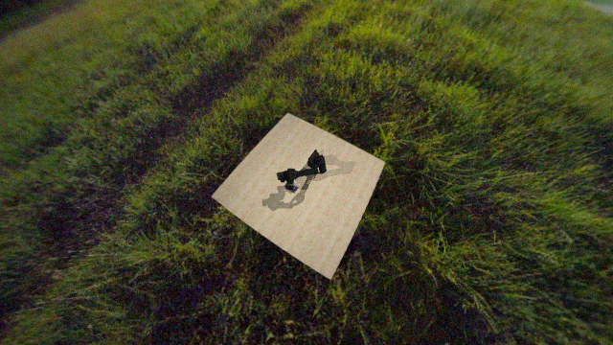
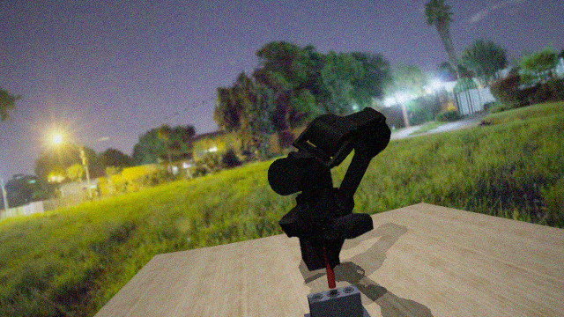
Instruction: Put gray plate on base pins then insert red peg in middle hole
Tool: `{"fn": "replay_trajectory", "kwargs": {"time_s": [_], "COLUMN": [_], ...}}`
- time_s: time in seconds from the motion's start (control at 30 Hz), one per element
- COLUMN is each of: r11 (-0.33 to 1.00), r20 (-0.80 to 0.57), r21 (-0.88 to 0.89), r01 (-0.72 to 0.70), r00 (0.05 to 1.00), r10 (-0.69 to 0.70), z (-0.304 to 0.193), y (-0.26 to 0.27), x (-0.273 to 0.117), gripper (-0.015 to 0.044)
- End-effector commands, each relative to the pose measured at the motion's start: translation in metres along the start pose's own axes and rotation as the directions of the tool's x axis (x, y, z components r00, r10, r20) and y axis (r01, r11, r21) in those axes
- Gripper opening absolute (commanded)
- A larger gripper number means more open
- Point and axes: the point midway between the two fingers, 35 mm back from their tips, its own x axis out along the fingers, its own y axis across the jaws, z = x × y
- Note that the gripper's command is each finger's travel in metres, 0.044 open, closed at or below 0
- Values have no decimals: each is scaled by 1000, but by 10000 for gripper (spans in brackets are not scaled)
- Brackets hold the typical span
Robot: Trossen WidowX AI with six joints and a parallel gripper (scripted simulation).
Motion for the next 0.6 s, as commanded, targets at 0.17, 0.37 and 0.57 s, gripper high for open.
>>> {"fn": "replay_trajectory", "kwargs": {"time_s": [0.17, 0.37, 0.57], "r11": [1000, 1000, 1000], "r20": [-1, 0, -1], "r21": [1, 1, 1], "r01": [1, 0, 1], "r00": [1000, 1000, 1000], "r10": [-1, 0, -1], "z": [0, 0, 0], "y": [0, 0, 0], "x": [0, 0, 7], "gripper": [0, 0, 0]}}
